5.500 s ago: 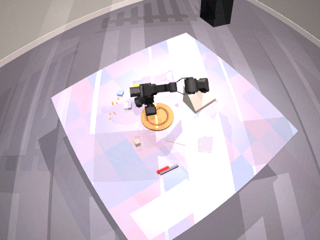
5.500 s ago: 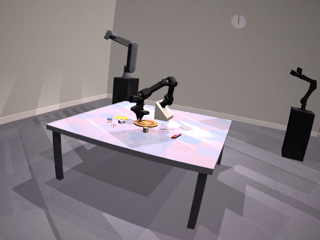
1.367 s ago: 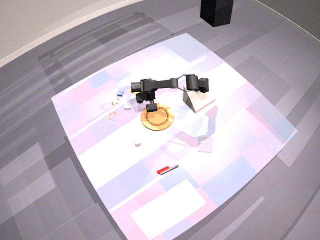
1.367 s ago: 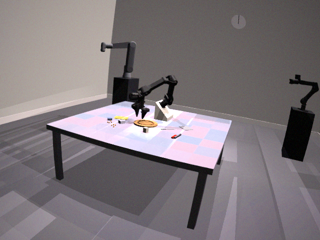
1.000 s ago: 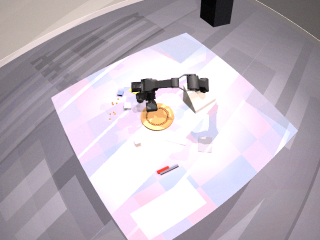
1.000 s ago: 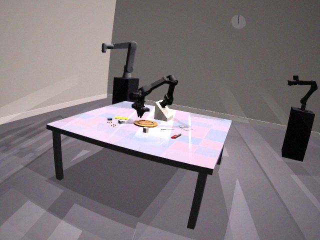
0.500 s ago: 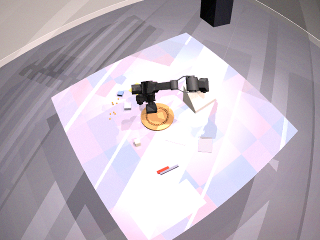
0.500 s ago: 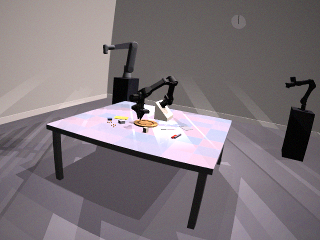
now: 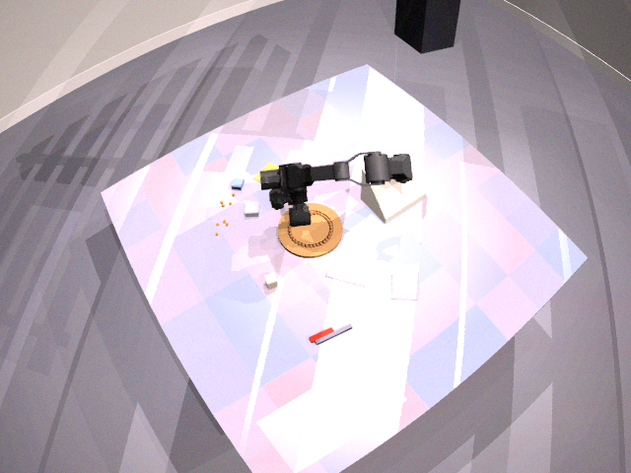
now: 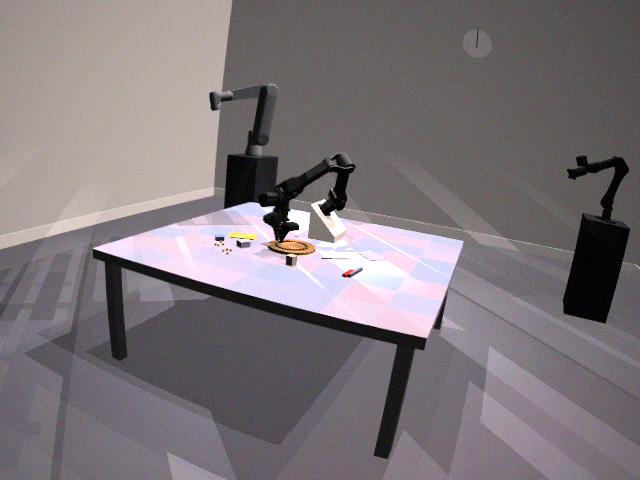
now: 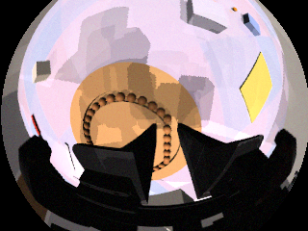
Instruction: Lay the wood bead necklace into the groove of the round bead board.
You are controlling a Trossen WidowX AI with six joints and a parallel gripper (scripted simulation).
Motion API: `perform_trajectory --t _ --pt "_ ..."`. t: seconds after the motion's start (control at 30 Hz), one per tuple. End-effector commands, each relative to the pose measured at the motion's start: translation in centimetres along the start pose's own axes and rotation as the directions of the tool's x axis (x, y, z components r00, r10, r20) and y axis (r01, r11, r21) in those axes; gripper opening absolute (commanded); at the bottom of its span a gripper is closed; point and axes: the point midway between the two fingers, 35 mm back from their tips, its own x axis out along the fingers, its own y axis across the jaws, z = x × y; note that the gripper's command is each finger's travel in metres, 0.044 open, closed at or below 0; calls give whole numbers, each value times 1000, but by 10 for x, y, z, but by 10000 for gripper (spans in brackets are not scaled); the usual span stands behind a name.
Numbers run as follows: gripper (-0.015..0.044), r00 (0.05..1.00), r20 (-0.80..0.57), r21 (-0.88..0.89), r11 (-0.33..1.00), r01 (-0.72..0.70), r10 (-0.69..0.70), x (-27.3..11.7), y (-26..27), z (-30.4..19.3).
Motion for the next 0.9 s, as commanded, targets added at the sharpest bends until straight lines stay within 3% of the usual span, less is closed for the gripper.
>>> perform_trajectory --t 0.0,0.07,0.87 --pt "41 1000 1 0 1000 0 0 0 0 0" --pt "0 1000 1 0 1000 0 0 0 0 0" --pt "0 1000 1 0 1000 0 0 0 0 0"
